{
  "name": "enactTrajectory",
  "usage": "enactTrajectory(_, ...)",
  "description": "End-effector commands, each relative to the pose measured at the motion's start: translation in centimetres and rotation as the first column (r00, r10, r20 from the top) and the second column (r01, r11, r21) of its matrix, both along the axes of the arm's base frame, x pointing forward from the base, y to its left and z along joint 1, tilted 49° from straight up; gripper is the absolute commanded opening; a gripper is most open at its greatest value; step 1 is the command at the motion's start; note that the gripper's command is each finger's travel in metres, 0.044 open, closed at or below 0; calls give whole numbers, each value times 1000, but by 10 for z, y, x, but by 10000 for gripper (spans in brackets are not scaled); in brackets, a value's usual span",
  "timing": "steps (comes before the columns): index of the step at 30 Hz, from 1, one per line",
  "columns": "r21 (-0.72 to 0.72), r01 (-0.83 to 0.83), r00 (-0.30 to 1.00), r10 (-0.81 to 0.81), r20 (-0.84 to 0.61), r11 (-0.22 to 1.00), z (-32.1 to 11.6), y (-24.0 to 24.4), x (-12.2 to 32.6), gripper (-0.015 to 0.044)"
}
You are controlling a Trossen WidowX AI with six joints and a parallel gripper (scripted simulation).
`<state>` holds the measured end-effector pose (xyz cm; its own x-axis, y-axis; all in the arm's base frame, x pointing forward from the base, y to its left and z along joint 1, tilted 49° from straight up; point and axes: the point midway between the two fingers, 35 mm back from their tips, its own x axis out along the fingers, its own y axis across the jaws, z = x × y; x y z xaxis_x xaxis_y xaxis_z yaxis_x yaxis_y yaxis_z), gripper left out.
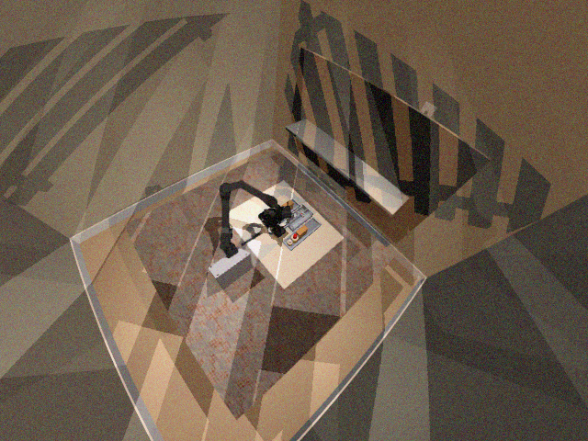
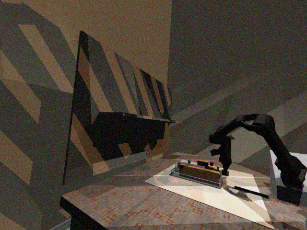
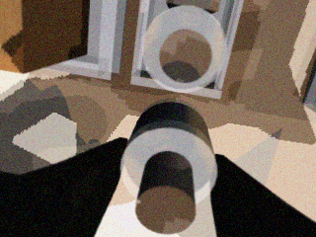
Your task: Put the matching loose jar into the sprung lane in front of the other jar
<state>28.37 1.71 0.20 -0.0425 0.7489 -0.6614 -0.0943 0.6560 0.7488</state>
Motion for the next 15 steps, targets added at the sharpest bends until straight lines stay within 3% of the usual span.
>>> enactTrajectory(1, 5, 2, 1000, -2, -2, 1000, -4, 7, -1, 0)
enactTrajectory(15, 5, 2, 1000, -2, -2, 1000, -4, 7, 4, 0)
